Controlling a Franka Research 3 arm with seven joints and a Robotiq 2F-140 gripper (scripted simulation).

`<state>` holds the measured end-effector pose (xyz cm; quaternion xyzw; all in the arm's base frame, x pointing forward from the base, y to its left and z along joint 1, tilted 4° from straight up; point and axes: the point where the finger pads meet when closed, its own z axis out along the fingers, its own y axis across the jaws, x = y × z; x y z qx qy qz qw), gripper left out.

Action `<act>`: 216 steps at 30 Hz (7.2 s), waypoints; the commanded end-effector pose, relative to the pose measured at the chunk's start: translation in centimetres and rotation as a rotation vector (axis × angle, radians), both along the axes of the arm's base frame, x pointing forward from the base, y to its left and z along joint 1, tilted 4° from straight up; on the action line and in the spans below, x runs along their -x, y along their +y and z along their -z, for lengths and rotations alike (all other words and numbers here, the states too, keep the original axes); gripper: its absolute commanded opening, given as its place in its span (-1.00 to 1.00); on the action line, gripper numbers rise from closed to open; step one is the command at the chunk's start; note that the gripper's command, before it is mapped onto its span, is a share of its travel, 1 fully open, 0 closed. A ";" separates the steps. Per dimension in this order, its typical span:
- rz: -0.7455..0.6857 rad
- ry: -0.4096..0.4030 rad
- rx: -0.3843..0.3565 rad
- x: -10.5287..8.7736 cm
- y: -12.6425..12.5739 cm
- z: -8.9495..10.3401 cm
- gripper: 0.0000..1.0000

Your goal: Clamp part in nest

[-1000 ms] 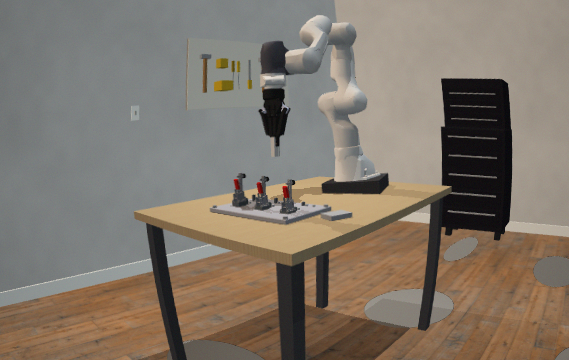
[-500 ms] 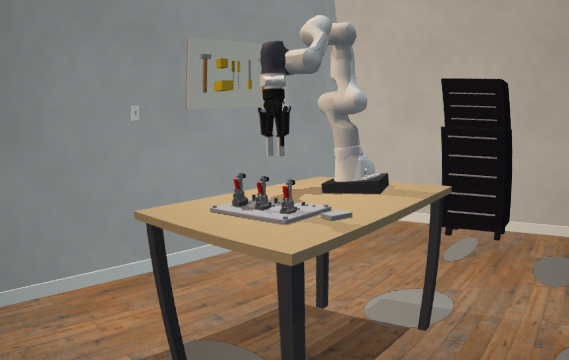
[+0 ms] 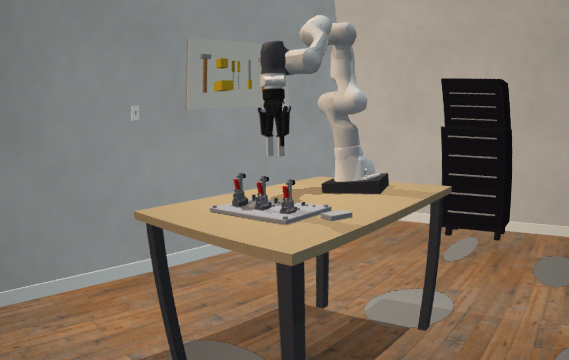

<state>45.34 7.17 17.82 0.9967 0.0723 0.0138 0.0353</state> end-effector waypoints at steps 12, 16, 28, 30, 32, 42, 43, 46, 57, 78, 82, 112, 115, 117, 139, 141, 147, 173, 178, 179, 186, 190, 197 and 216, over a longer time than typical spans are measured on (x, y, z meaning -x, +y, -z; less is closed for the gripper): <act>-0.002 -0.001 -0.002 0.0 0.0 0.0 0.16; -0.002 -0.001 -0.002 0.0 0.0 0.0 0.16; -0.002 -0.001 -0.002 0.0 0.0 0.0 0.16; -0.002 -0.001 -0.002 0.0 0.0 0.0 0.16; -0.002 -0.001 -0.002 0.0 0.0 0.0 0.16; -0.002 -0.001 -0.002 0.0 0.0 0.0 0.16; -0.002 -0.001 -0.002 0.0 0.0 0.0 0.16; -0.002 -0.001 -0.002 0.0 0.0 0.0 0.16; -0.002 0.000 -0.004 0.0 0.0 -0.1 0.16; -0.003 0.001 -0.005 0.0 0.2 -0.1 0.16; -0.003 0.001 -0.005 0.1 0.7 0.0 0.16; -0.003 0.001 -0.005 1.8 18.0 1.1 0.16; -0.003 0.001 -0.005 2.0 19.9 1.2 0.16; -0.003 0.001 -0.005 2.1 20.9 1.3 0.16; -0.003 0.001 -0.005 2.5 24.9 1.6 0.16; -0.003 0.001 -0.005 2.5 24.9 1.6 0.16; -0.003 0.001 -0.005 2.5 24.9 1.6 0.16; 0.299 -0.019 -0.015 2.5 24.9 1.6 0.16; 0.354 -0.022 -0.016 2.5 24.9 1.6 0.16; 0.354 -0.022 -0.016 2.5 24.9 1.6 0.16; 0.364 -0.023 -0.017 2.5 24.9 1.6 0.16; 0.364 -0.023 -0.017 2.5 24.9 1.6 0.16; 0.364 -0.023 -0.017 2.5 25.0 1.6 0.16; 0.364 -0.023 -0.017 2.6 25.0 1.6 0.16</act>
